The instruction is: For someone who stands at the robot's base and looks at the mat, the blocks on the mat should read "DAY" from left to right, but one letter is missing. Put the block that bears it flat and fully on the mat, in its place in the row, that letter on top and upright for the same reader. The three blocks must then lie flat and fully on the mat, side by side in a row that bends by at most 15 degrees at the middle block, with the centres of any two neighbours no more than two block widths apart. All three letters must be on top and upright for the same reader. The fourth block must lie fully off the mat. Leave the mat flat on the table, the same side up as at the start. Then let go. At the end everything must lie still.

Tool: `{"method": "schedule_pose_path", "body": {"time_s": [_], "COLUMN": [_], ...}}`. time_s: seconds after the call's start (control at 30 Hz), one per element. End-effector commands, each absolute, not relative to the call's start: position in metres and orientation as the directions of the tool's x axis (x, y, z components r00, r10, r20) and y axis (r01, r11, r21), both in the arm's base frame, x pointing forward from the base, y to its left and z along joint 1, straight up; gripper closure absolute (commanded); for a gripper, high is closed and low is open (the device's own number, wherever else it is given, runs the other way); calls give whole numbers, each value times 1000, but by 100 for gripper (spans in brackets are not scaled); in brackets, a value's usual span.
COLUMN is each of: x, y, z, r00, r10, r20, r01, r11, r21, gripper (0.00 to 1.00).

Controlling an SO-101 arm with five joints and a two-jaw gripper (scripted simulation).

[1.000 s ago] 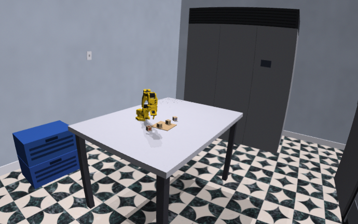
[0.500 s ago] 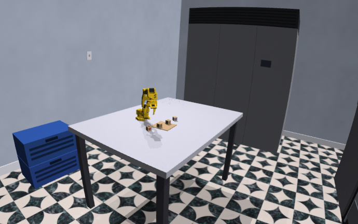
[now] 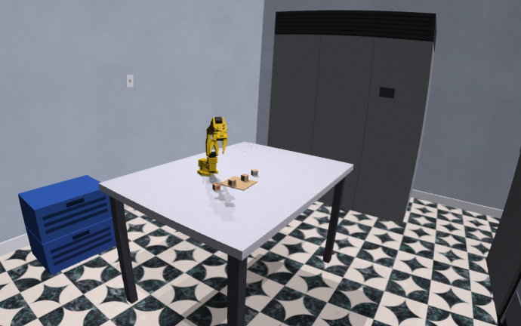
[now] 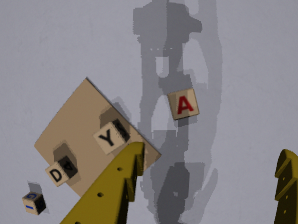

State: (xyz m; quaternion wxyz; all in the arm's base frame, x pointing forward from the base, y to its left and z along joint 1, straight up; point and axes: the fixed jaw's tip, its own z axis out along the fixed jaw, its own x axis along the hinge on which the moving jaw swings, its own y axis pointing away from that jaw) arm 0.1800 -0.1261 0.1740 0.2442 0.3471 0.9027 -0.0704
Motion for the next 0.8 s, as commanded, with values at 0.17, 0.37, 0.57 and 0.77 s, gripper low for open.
{"method": "schedule_pose_path", "body": {"time_s": [0.17, 0.37, 0.57, 0.77], "x": [178, 178, 177, 177], "y": [-125, -125, -126, -126], "z": [189, 189, 188, 187], "r00": [-606, -613, -643, -677], "r10": [567, 558, 525, 483], "r20": [-558, -558, -558, -556], "r01": [658, 652, 625, 590], "r11": [751, 757, 781, 807], "r21": [48, 41, 16, -16], "gripper": [65, 65, 65, 65]}}
